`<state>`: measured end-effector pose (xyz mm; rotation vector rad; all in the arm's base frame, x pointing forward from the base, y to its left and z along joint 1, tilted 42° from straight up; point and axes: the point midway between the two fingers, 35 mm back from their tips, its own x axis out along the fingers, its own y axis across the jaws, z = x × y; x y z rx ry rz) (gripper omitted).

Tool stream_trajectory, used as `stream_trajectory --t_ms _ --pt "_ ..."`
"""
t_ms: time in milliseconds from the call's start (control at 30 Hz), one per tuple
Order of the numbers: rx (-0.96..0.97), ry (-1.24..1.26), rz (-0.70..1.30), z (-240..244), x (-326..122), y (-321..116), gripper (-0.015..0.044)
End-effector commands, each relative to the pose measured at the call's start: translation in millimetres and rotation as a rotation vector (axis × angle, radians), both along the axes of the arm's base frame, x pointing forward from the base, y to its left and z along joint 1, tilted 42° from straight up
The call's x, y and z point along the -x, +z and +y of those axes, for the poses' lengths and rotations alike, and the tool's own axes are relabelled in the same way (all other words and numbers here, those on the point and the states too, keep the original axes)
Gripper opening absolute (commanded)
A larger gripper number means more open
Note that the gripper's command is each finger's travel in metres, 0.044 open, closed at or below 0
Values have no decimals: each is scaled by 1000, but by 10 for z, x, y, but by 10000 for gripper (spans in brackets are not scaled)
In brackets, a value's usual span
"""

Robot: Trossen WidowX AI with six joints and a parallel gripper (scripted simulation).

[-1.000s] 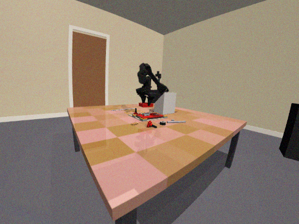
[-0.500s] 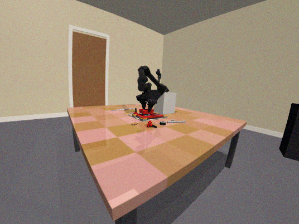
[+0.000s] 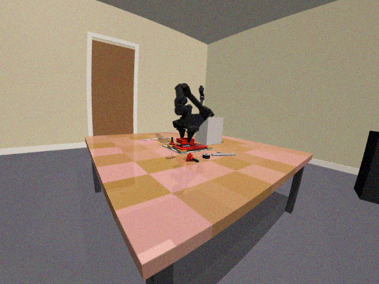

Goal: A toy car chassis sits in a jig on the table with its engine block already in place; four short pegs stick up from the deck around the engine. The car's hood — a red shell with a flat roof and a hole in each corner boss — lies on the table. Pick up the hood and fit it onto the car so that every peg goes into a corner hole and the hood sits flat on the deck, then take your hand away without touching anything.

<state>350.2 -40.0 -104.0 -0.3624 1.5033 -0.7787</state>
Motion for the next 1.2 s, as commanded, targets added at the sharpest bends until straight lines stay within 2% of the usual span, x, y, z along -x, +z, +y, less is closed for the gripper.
stream_trajectory --t_ms 0,1167 --pt "4 6 1 -5 -4 6 0" --pt "5 6 1 -76 6 -73 0"
